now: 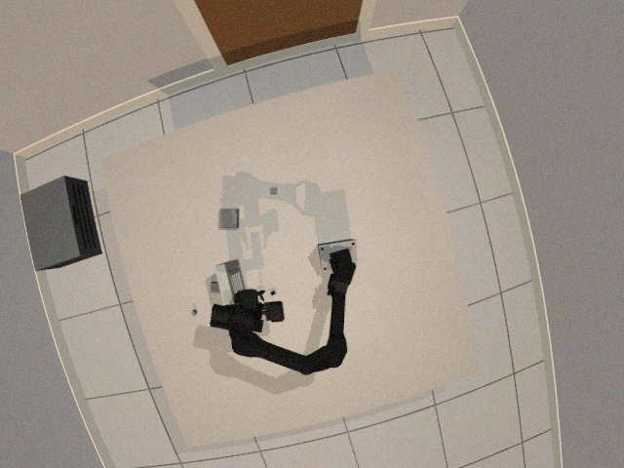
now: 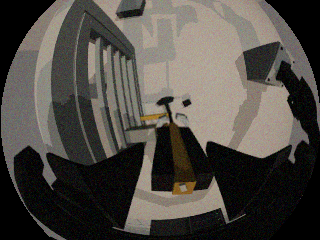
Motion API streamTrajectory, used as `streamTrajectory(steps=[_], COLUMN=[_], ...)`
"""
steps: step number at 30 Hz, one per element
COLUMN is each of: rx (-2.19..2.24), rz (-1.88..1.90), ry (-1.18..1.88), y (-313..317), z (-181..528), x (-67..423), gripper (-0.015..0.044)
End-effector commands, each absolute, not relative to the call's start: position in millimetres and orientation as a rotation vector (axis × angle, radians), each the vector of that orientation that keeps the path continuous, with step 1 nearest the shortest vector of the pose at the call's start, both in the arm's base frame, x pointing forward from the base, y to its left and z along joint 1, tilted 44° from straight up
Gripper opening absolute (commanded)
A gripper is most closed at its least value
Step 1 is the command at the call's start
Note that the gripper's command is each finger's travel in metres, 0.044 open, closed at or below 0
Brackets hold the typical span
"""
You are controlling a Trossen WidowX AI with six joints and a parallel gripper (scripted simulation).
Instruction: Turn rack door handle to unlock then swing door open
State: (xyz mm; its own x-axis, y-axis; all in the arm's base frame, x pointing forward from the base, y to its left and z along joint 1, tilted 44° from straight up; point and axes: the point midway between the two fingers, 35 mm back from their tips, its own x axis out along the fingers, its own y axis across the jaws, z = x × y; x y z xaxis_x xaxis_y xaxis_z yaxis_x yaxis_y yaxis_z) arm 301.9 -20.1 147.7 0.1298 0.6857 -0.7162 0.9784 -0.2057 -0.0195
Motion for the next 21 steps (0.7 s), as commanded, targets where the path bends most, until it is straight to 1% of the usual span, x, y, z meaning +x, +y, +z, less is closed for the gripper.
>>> streamTrajectory(steps=[1,4,12,21], rx=[1.989,1.989,1.989,1.989], rz=[-0.9,-0.9,-0.9,-0.9], ry=[1.592,1.592,1.592,1.592], y=[-20.3,-20.3,-20.3,-20.3], z=[146.9,146.9,146.9,146.9], x=[301.6,301.6,301.6,301.6], gripper=[0.0286,0.0286,0.0076,0.0016])
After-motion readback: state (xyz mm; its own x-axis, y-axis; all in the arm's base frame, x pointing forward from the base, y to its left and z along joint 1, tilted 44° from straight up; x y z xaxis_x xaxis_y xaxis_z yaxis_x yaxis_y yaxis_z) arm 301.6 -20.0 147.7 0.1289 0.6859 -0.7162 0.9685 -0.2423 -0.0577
